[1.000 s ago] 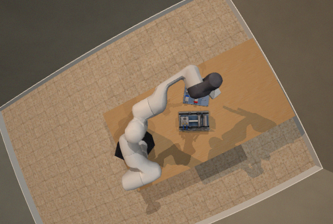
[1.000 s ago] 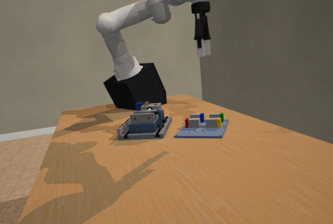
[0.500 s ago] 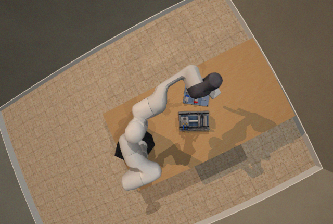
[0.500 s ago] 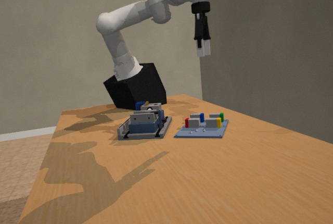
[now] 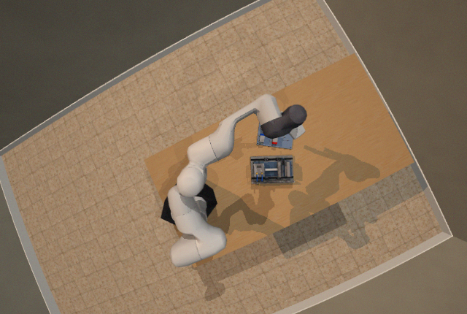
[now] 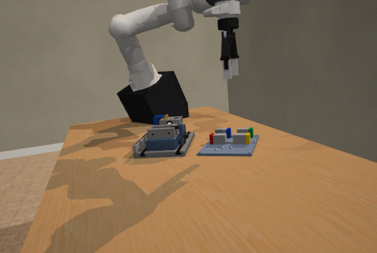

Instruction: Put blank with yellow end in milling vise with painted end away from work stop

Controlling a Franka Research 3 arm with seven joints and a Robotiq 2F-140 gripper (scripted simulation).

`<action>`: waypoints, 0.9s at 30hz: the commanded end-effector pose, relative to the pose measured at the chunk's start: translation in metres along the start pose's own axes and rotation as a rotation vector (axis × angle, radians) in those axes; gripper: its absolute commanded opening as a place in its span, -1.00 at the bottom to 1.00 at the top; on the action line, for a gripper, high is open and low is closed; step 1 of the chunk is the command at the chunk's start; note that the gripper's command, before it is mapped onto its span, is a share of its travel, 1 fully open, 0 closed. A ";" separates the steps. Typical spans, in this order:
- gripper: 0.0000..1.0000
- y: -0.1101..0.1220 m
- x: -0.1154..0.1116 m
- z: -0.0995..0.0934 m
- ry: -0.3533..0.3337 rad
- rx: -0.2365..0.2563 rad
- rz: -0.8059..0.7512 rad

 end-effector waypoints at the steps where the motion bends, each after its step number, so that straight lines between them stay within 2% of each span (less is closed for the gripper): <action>1: 1.00 -0.003 -0.002 -0.002 -0.011 0.008 -0.006; 3: 1.00 -0.003 -0.002 -0.002 -0.011 0.008 -0.006; 8: 1.00 -0.003 -0.002 0.058 -0.011 0.008 -0.006; 27: 1.00 -0.004 -0.004 0.062 -0.011 0.008 -0.006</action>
Point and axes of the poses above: the point where the finger pads meet when closed, its own z axis out along the fingers, its own y axis across the jaws, x = y × z, the point moved 4 cm from there along -z, back along the fingers, and after that the axes turned 11 degrees about -z, right-handed, at the moved point
